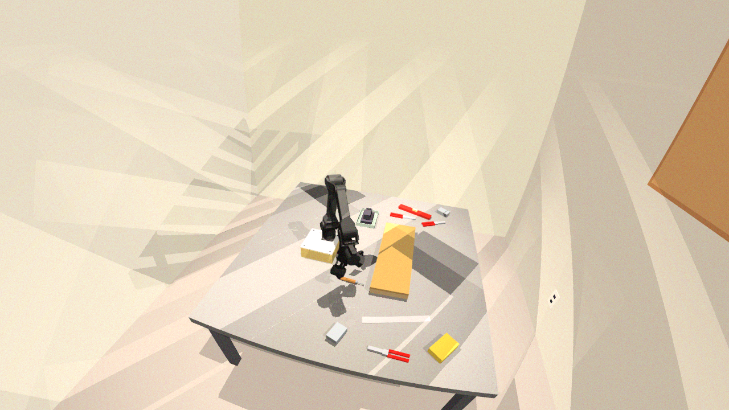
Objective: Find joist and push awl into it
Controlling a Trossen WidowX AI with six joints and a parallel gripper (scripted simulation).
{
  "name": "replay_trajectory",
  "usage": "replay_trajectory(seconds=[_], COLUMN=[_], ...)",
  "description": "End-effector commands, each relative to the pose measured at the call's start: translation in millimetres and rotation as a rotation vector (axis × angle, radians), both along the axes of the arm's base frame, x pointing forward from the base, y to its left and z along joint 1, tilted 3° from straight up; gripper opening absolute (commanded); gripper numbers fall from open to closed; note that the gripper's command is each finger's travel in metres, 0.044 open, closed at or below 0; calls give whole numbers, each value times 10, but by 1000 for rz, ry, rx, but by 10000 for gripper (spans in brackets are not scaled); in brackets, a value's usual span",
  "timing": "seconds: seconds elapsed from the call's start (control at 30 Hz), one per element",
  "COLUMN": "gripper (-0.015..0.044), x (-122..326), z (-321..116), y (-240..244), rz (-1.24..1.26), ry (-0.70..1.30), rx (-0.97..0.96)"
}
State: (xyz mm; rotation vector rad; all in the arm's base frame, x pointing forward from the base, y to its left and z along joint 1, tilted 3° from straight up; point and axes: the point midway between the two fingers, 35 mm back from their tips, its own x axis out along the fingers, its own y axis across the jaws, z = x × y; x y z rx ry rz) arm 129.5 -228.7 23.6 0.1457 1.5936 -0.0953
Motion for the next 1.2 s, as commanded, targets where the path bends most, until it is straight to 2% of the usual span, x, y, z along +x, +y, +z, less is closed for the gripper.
replay_trajectory(seconds=[0.0, 1.17], gripper=[440, 440], x=[-4, 17], z=[-3, -494], y=[22, 36], rz=[-4, -4], ry=[1, 1], rx=[-5, -4])
